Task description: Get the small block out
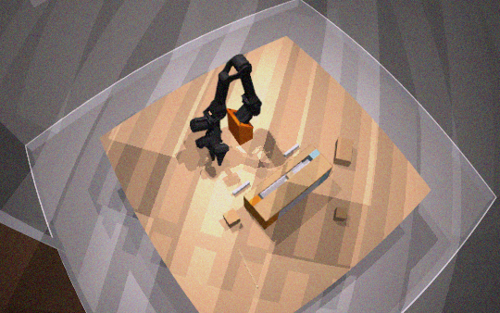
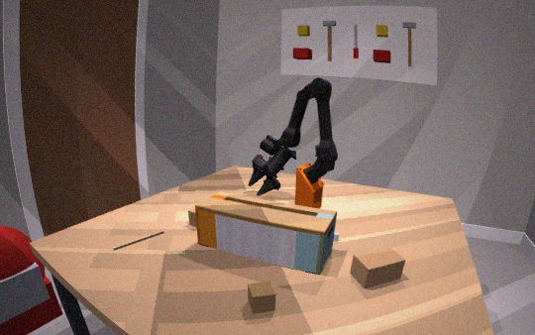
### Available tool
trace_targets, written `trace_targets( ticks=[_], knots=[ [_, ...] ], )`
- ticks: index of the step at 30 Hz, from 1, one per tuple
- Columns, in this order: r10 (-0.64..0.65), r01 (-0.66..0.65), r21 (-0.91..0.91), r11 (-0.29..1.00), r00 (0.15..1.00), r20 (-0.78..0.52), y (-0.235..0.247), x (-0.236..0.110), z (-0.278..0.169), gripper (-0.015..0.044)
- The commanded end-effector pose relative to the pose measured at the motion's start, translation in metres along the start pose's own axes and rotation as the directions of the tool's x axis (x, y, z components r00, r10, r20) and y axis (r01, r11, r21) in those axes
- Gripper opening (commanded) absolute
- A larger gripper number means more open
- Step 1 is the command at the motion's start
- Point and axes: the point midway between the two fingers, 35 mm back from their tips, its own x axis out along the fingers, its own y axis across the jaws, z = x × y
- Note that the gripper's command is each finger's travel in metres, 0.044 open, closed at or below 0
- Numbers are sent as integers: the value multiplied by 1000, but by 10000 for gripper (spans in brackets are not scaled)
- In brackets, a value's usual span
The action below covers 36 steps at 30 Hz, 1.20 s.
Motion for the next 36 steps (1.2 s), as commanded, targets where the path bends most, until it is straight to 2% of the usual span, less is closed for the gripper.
trace_targets(
  ticks=[1, 4, 7, 11, 16, 21, 24, 27, 32, 36],
  knots=[
    [-5, 5, -19, 1000, 1000, -2, 1, 0, 1, 400],
    [-70, 60, -278, 959, 997, -25, 17, -1, 9, 400],
    [-151, 96, -586, 804, 987, -45, 44, -2, 13, 400],
    [-253, 67, -882, 466, 966, -60, 86, 0, 5, 400],
    [-367, -81, -996, -25, 928, -67, 140, 5, -30, 400],
    [-441, -244, -893, -379, 896, -58, 174, 6, -73, 400],
    [-480, -351, -743, -570, 876, -45, 192, 5, -103, 400],
    [-513, -443, -551, -707, 858, -31, 205, 1, -136, 400],
    [-559, -553, -164, -817, 829, -5, 217, -11, -194, 400],
    [-590, -584, 172, -793, 807, 17, 219, -27, -243, 400]
  ],
)
